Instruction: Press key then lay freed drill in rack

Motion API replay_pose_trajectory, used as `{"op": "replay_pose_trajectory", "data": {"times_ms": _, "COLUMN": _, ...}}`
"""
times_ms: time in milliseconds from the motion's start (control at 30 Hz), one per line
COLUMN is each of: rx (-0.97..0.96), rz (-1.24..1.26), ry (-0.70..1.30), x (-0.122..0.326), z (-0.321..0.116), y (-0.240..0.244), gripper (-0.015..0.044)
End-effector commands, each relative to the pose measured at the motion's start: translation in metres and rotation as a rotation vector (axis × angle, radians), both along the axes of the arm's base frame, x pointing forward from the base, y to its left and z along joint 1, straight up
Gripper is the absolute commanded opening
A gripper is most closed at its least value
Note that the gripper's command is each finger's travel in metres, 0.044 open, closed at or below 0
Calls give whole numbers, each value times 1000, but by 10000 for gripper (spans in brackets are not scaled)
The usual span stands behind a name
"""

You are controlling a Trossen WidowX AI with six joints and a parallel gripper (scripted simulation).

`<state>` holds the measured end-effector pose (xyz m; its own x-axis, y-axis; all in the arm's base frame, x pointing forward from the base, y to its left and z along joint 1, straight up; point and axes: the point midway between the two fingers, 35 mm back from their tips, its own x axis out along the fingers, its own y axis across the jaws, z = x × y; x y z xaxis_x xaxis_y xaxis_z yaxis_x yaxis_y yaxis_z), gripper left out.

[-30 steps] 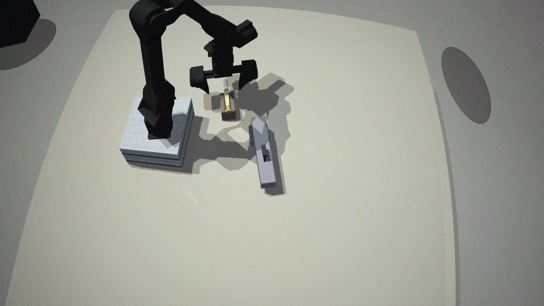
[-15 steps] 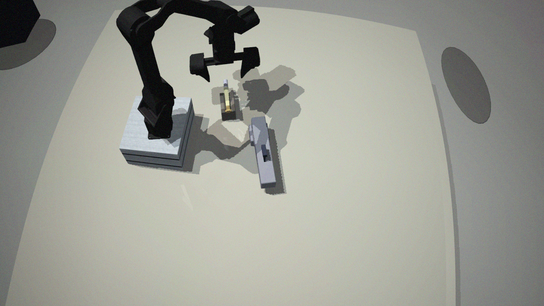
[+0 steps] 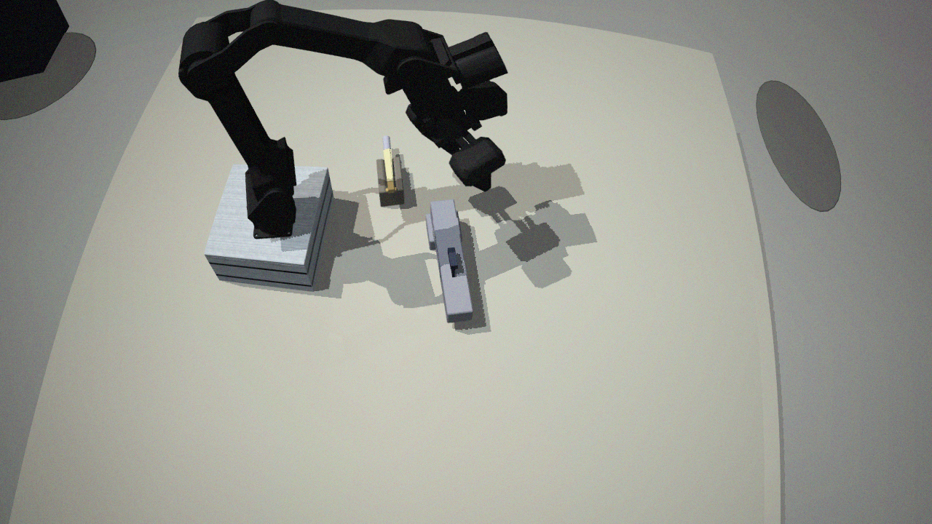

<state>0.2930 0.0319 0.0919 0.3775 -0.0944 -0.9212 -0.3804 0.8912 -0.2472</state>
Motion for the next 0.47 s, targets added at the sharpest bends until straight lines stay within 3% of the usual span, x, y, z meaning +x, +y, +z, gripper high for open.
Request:
{"op": "replay_pose_trajectory", "data": {"times_ms": 0, "rx": 47, "rz": -353, "ry": -165, "x": 16, "z": 32, "y": -54, "gripper": 440}}
{"op": "replay_pose_trajectory", "data": {"times_ms": 167, "rx": 121, "rz": -805, "ry": -356, "x": 6, "z": 71, "y": -126, "gripper": 440}}
{"op": "replay_pose_trajectory", "data": {"times_ms": 433, "rx": 208, "rz": -1498, "ry": -766, "x": -46, "z": 130, "y": -237, "gripper": 440}}
